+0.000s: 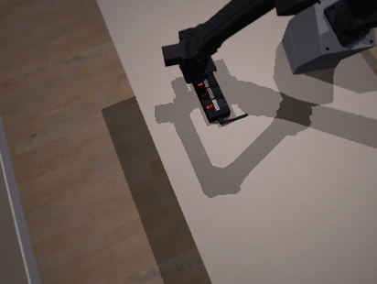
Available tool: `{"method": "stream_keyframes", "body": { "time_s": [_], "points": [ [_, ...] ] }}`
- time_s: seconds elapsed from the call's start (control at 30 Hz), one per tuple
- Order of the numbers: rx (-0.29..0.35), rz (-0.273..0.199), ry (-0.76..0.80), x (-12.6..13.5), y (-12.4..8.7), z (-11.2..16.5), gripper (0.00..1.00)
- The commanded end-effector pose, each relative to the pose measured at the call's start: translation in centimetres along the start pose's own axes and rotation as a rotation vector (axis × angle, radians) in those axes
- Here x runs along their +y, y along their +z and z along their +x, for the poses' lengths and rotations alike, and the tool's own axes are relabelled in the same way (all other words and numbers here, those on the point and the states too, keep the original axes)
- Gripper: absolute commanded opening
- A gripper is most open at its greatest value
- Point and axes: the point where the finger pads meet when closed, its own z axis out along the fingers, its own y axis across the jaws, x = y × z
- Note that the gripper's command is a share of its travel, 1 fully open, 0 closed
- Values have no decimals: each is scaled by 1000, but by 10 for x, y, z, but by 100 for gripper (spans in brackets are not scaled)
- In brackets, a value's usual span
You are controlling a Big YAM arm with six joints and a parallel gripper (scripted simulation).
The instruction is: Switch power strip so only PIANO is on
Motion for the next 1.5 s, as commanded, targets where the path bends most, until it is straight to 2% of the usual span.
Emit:
{"method": "stream_keyframes", "body": {
  "time_s": [0.0,0.37,1.47],
  "points": [
    [-1,-19,-8,13,4,3,0],
    [-4,-35,-9,16,-6,8,0],
    [-4,-35,-8,16,-6,8,0]
  ]
}}
